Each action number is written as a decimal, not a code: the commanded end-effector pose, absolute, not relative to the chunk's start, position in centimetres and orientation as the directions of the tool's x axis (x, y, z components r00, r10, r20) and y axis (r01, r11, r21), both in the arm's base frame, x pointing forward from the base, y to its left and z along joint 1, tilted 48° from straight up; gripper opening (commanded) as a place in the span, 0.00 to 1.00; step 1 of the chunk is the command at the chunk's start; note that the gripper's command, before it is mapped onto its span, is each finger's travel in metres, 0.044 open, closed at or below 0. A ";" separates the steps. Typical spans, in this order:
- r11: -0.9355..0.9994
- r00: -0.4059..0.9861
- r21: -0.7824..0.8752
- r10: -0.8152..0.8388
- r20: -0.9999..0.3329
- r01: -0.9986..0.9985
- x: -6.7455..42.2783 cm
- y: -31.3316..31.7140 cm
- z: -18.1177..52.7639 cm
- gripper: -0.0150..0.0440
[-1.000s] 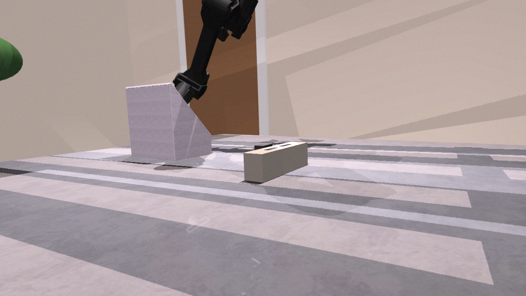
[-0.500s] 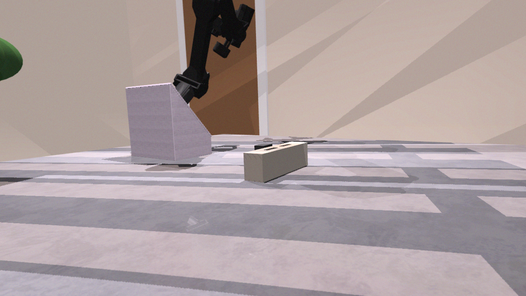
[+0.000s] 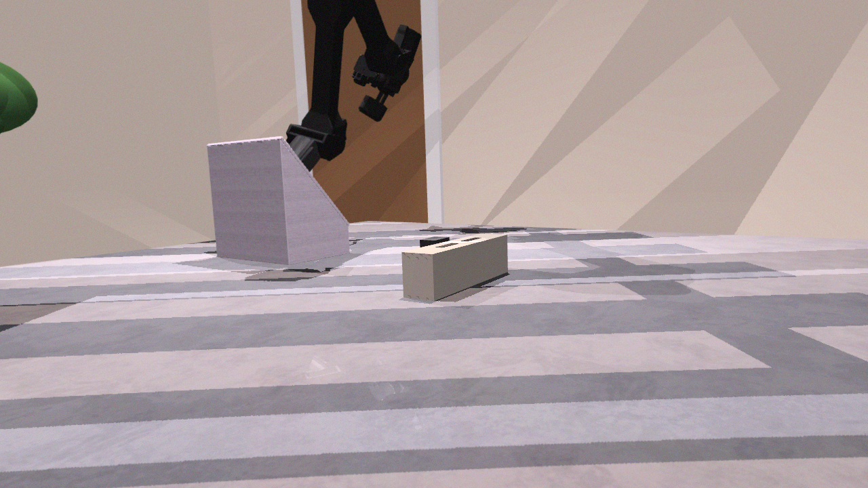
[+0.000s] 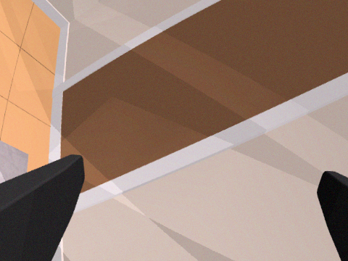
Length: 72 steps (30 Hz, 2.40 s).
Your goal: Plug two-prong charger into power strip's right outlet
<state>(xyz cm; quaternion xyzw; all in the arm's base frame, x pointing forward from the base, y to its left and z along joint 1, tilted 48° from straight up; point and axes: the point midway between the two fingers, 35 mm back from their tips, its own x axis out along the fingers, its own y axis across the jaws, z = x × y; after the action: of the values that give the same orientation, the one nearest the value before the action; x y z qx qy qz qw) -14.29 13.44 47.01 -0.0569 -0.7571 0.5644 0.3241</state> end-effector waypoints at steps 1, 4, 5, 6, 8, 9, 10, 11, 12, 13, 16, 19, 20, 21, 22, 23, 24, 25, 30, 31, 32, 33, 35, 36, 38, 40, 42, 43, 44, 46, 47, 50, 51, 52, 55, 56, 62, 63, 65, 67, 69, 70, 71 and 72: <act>0.325 -0.764 -0.914 0.517 0.386 -0.242 -14.0 15.7 46.0 1.00; 0.303 -0.745 -0.927 0.561 0.361 -0.222 -13.6 17.1 45.3 1.00; 0.294 -0.737 -0.931 0.576 0.352 -0.215 -13.4 17.5 45.1 1.00; 0.285 -0.730 -0.936 0.591 0.343 -0.208 -13.3 18.0 44.8 1.00; 0.267 -0.714 -0.944 0.621 0.324 -0.196 -12.9 18.9 44.4 1.00; 0.258 -0.705 -0.947 0.635 0.314 -0.190 -12.7 19.3 44.1 1.00; 0.248 -0.697 -0.951 0.650 0.304 -0.184 -12.5 19.8 43.8 1.00; 0.238 -0.688 -0.955 0.664 0.295 -0.179 -12.2 20.2 43.6 1.00; 0.229 -0.678 -0.958 0.677 0.285 -0.174 -12.0 20.6 43.3 1.00; 0.219 -0.669 -0.961 0.691 0.275 -0.169 -11.8 21.1 43.1 1.00; 0.192 -0.647 -0.970 0.722 0.244 -0.151 -11.1 22.2 42.3 1.00; 0.164 -0.623 -0.977 0.752 0.213 -0.135 -10.4 23.4 41.5 1.00; 0.154 -0.615 -0.979 0.762 0.202 -0.131 -10.1 23.7 41.2 1.00; 0.145 -0.607 -0.981 0.771 0.192 -0.126 -9.9 24.1 40.9 1.00; 0.135 -0.598 -0.983 0.780 0.181 -0.122 -9.6 24.5 40.6 1.00; 0.125 -0.590 -0.985 0.789 0.171 -0.118 -9.3 24.8 40.4 1.00; 0.116 -0.583 -0.987 0.797 0.160 -0.114 -9.1 25.1 40.1 1.00; 0.106 -0.575 -0.988 0.804 0.150 -0.109 -8.8 25.3 39.8 1.00; 0.058 -0.537 -0.994 0.838 0.098 -0.091 -7.3 26.6 38.2 1.00; 0.049 -0.529 -0.995 0.844 0.088 -0.088 -7.0 26.8 37.9 1.00; 0.039 -0.521 -0.996 0.850 0.078 -0.085 -6.7 27.1 37.6 1.00; 0.029 -0.513 -0.996 0.856 0.067 -0.083 -6.4 27.3 37.3 1.00; 0.010 -0.494 -0.997 0.868 0.049 -0.081 -5.7 27.8 36.8 1.00; 0.000 -0.484 -0.997 0.874 0.039 -0.081 -5.4 28.0 36.5 1.00; -0.019 -0.464 -0.997 0.885 0.021 -0.081 -4.7 28.5 35.9 1.00; -0.038 -0.445 -0.996 0.896 0.002 -0.082 -3.9 28.9 35.4 1.00; -0.058 -0.424 -0.995 0.905 -0.016 -0.084 -3.2 29.3 34.8 1.00; -0.067 -0.414 -0.994 0.910 -0.026 -0.086 -2.8 29.5 34.5 1.00; -0.078 -0.404 -0.993 0.914 -0.036 -0.088 -2.4 29.7 34.2 1.00; -0.100 -0.383 -0.991 0.922 -0.057 -0.094 -1.6 30.0 33.6 1.00; -0.111 -0.372 -0.989 0.926 -0.067 -0.098 -1.2 30.2 33.2 1.00; -0.142 -0.341 -0.984 0.935 -0.097 -0.110 0.0 30.6 32.3 1.00; -0.153 -0.331 -0.982 0.938 -0.107 -0.114 0.4 30.7 31.9 1.00; -0.163 -0.320 -0.979 0.940 -0.118 -0.119 0.8 30.8 31.6 1.00; -0.194 -0.290 -0.972 0.945 -0.149 -0.135 2.1 31.1 30.6 1.00; -0.205 -0.280 -0.969 0.947 -0.159 -0.141 2.5 31.2 30.3 1.00; -0.263 -0.222 -0.947 0.950 -0.221 -0.182 5.0 31.6 28.4 1.00; -0.273 -0.213 -0.943 0.949 -0.232 -0.189 5.4 31.6 28.0 1.00; -0.286 -0.193 -0.933 0.950 -0.246 -0.218 6.2 31.5 27.5 1.00; -0.298 -0.174 -0.922 0.950 -0.261 -0.247 7.0 31.5 26.9 1.00; -0.309 -0.155 -0.910 0.949 -0.275 -0.277 7.8 31.4 26.4 1.00; -0.315 -0.146 -0.904 0.948 -0.284 -0.288 8.2 31.3 26.1 1.00; -0.322 -0.138 -0.899 0.946 -0.293 -0.297 8.6 31.3 25.8 1.00; -0.328 -0.130 -0.894 0.944 -0.303 -0.305 9.0 31.3 25.4 1.00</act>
<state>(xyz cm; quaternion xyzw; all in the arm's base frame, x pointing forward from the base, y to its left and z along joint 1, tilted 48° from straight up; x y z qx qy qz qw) 7.76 31.32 26.78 -0.4626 -0.3750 0.6596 0.4587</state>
